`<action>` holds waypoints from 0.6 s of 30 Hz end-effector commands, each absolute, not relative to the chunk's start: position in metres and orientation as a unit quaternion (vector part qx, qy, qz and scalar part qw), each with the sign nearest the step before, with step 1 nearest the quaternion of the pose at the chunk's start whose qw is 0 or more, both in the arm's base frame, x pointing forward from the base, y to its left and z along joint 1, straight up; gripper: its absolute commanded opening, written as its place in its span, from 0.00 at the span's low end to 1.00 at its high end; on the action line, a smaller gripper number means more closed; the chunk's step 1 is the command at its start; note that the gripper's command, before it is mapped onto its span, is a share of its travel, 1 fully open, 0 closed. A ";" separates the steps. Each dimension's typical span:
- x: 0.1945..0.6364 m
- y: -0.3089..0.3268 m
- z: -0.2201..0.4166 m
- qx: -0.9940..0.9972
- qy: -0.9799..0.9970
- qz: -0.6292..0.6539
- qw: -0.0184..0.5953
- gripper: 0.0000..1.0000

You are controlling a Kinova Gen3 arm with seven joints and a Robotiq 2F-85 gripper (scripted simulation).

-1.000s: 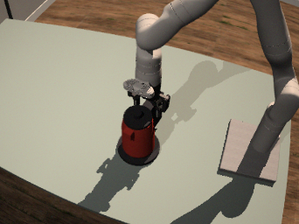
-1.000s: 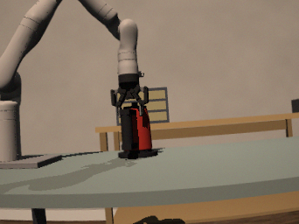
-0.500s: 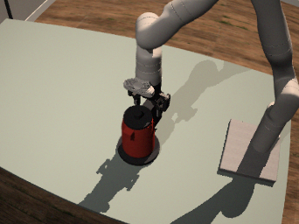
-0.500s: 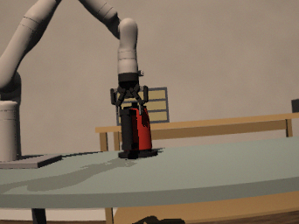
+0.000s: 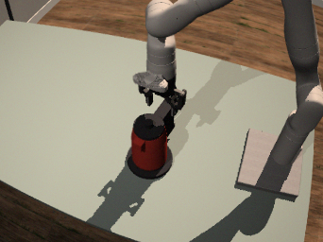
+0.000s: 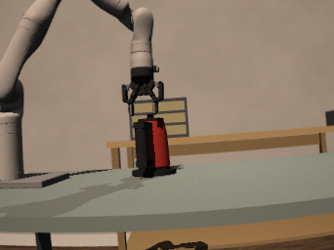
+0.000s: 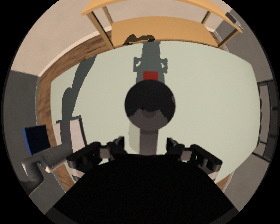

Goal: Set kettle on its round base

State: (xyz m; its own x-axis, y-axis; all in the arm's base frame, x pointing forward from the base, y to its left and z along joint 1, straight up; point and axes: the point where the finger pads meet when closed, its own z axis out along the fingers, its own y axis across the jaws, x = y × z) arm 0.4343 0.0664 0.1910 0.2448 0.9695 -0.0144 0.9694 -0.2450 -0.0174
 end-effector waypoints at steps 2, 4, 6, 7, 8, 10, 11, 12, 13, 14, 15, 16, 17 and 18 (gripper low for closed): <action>0.440 0.067 0.219 -0.790 -0.614 0.000 -0.004 0.80; 0.440 0.067 0.219 -0.790 -0.614 0.000 -0.004 0.80; 0.440 0.067 0.232 -0.790 -0.614 0.000 -0.004 0.80; 0.440 0.067 0.238 -0.790 -0.614 0.000 -0.004 0.80; 0.440 0.067 0.244 -0.790 -0.614 0.000 -0.004 0.80; 0.440 0.067 0.255 -0.790 -0.614 0.000 -0.004 0.80; 0.440 0.067 0.260 -0.790 -0.614 0.000 -0.004 0.80; 0.440 0.067 0.265 -0.790 -0.614 0.000 -0.004 0.80; 0.440 0.067 0.270 -0.790 -0.614 0.000 -0.004 0.80; 0.440 0.067 0.275 -0.790 -0.614 0.000 -0.004 0.80; 0.440 0.067 0.279 -0.790 -0.614 0.000 -0.004 0.80; 0.440 0.067 0.283 -0.790 -0.614 0.000 -0.004 0.80; 0.440 0.067 0.286 -0.790 -0.614 0.000 -0.004 0.80; 0.440 0.067 0.289 -0.790 -0.614 0.000 -0.004 0.80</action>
State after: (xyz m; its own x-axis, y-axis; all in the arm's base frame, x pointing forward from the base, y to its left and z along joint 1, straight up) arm 0.4363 0.0667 0.2793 0.2461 0.9692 -0.0117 0.9692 -0.2463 -0.0089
